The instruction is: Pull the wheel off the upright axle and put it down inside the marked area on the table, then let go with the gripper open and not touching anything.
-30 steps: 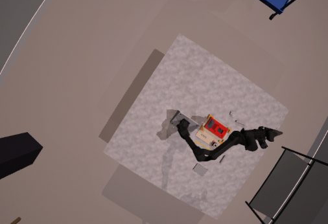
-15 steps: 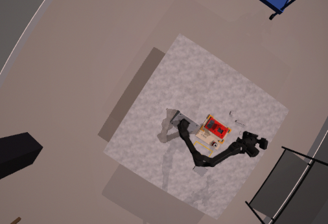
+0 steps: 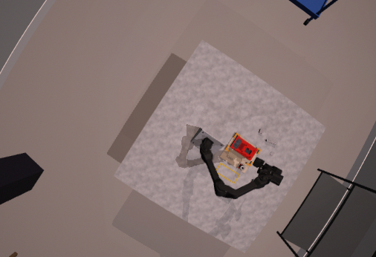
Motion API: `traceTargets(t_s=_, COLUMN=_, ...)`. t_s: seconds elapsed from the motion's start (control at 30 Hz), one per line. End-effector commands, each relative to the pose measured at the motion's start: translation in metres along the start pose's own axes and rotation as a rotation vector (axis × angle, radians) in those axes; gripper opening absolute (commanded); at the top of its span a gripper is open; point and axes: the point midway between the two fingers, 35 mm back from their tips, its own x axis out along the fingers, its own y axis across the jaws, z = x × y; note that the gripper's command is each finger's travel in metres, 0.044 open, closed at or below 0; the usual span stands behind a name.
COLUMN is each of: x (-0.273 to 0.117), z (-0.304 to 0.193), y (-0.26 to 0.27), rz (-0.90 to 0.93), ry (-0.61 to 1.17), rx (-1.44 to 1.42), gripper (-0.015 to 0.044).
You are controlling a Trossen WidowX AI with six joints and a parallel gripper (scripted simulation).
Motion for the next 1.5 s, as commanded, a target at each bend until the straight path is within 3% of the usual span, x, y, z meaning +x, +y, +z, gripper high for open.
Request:
traceTargets(t_s=0.0, x=0.004, z=0.033, y=-0.028, rz=-0.121, ry=-0.073, rx=0.055, gripper=0.0300)
traceTargets(t_s=0.37, x=-0.006, z=0.116, y=-0.112, rz=-0.463, ry=-0.293, rx=0.154, gripper=0.0300)
traceTargets(t_s=0.8, x=0.002, z=0.112, y=-0.108, rz=-0.469, ry=-0.296, rx=0.155, gripper=0.0300)
traceTargets(t_s=1.17, x=0.058, z=0.130, y=-0.138, rz=-0.469, ry=-0.298, rx=0.155, gripper=0.0300)
traceTargets(t_s=1.33, x=0.062, z=0.132, y=-0.141, rz=-0.469, ry=-0.299, rx=0.155, gripper=0.0300)
traceTargets(t_s=1.47, x=0.058, z=0.133, y=-0.139, rz=-0.469, ry=-0.295, rx=0.167, gripper=0.0195)
